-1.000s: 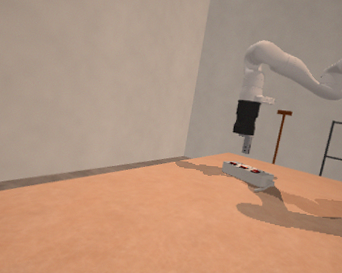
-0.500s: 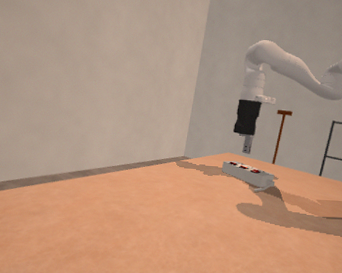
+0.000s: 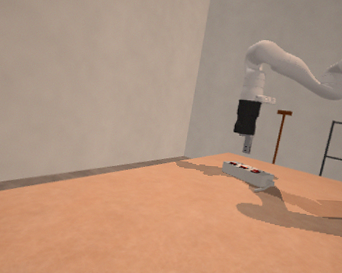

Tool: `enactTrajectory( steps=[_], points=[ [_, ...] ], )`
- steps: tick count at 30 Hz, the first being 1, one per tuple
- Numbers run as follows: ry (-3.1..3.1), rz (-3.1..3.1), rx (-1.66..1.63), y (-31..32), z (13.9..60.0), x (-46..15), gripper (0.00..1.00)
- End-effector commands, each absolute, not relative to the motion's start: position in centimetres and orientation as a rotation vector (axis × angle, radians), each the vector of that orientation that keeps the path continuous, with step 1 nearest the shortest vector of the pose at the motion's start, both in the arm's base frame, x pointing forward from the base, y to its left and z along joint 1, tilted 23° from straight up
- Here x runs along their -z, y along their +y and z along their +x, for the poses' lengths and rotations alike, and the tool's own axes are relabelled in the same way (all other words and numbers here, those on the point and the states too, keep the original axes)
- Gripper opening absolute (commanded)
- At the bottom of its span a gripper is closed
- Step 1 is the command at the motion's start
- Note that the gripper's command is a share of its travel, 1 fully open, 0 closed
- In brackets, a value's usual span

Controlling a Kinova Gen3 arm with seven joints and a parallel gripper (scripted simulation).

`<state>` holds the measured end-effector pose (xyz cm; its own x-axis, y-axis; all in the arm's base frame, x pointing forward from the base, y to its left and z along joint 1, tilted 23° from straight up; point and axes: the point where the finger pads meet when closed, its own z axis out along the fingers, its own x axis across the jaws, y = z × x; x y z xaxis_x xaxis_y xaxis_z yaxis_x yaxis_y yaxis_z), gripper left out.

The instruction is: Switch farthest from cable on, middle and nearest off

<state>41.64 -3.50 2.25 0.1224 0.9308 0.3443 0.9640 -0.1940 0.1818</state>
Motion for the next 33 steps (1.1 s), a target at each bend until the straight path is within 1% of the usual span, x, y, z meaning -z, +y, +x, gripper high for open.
enactTrajectory(
  steps=[1,33],
  points=[
    [-1.938,-2.289,0.594,-3.5,41.7,-2.3,0.0],
    [-1.938,-2.289,0.595,-3.0,42.1,-0.7,0.0]
  ],
)
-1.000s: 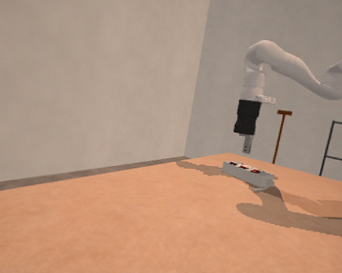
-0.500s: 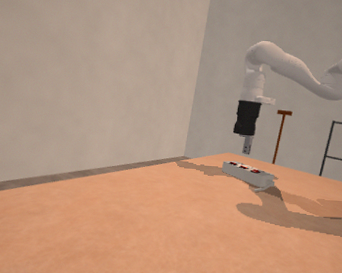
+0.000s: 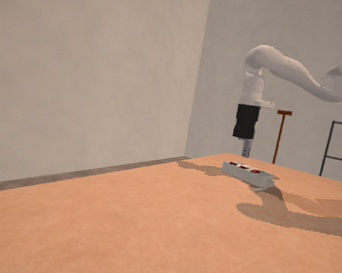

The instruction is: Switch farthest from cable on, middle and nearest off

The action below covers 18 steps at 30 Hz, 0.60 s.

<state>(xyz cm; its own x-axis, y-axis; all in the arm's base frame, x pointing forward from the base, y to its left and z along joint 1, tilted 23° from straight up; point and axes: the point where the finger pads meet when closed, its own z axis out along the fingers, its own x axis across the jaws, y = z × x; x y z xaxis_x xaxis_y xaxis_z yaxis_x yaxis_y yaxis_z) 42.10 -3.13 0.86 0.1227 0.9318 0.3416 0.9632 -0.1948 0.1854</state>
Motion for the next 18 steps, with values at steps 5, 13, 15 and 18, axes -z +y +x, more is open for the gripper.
enactTrajectory(
  steps=[5,13,15,18],
  points=[
    [-1.938,-2.289,0.595,-2.8,42.3,0.0,0.0],
    [-1.938,-2.289,0.595,-2.5,42.4,0.7,0.0],
    [-1.938,-2.289,0.595,-2.5,42.5,0.9,0.0],
    [-1.938,-2.289,0.595,-2.4,42.6,1.2,0.0]
  ],
)
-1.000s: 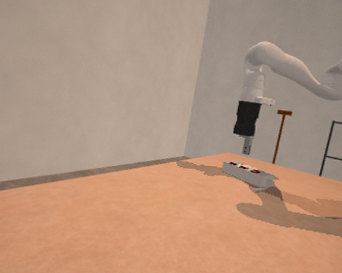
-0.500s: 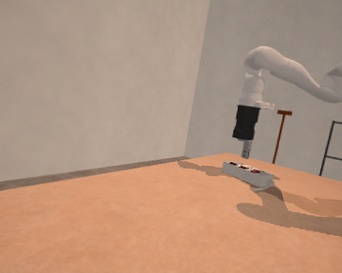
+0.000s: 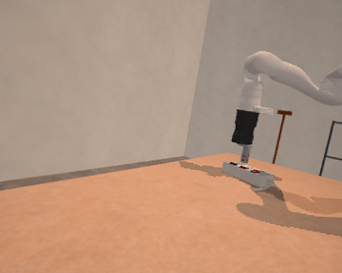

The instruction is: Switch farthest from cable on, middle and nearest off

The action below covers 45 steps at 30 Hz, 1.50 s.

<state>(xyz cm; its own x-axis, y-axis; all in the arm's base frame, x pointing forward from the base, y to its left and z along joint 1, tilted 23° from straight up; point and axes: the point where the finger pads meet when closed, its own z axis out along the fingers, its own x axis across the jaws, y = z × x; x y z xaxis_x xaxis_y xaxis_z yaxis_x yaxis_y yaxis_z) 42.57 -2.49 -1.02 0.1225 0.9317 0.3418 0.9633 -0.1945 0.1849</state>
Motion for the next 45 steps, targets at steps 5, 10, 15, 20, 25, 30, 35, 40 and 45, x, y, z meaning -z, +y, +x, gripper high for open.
enactTrajectory(
  steps=[5,10,15,20,25,30,35,40,45],
  points=[
    [-1.938,-2.289,0.595,-2.26,42.65,1.5,0.0],
    [-1.938,-2.289,0.595,-2.22,42.68,1.63,0.0],
    [-1.938,-2.289,0.595,-2.18,42.7,1.73,0.0],
    [-1.938,-2.289,0.595,-2.18,42.71,1.74,0.0],
    [-1.938,-2.289,0.595,-2.18,42.71,1.74,0.0],
    [-1.938,-2.289,0.595,-2.18,42.71,1.74,0.0],
    [-1.938,-2.289,0.595,-2.18,42.71,1.74,0.0],
    [-1.938,-2.289,0.595,-2.18,42.71,1.74,0.0],
    [-1.938,-2.289,0.595,-2.18,42.71,1.74,0.0]
  ],
)
